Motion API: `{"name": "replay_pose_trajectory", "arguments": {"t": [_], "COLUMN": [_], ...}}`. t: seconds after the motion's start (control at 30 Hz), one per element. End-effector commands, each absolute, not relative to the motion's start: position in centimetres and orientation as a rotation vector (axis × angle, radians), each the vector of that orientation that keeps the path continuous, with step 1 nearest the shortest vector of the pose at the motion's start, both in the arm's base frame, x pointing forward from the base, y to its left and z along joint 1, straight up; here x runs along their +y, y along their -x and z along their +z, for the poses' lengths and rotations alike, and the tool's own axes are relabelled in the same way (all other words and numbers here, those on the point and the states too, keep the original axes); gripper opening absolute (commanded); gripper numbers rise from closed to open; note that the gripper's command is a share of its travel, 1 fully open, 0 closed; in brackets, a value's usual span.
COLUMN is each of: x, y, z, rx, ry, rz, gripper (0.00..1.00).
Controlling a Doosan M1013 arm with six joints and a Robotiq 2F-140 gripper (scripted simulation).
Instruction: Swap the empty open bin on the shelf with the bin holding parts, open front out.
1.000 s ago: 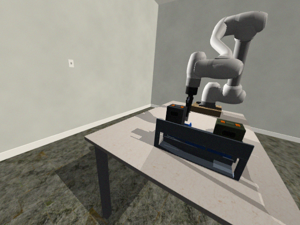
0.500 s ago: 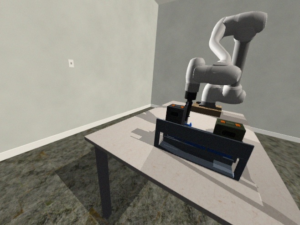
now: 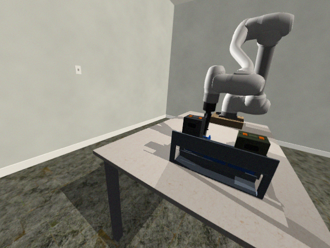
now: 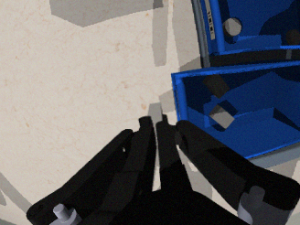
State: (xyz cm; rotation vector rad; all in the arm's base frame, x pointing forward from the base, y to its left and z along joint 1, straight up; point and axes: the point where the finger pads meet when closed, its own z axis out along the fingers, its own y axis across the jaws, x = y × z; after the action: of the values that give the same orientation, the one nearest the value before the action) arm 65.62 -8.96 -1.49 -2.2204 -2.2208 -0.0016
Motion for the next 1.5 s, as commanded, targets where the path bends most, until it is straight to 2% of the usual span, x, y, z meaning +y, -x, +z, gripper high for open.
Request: {"name": "replay_pose_trajectory", "arguments": {"t": [0.0,1.47], "x": [-9.0,-8.9], "y": [-65.6,-67.3], "z": [-1.5,-1.5], "rx": [-2.221,-2.221], "ry": [2.22,2.22], "rz": [-0.002,-0.002], "gripper": [0.1,0.1]}}
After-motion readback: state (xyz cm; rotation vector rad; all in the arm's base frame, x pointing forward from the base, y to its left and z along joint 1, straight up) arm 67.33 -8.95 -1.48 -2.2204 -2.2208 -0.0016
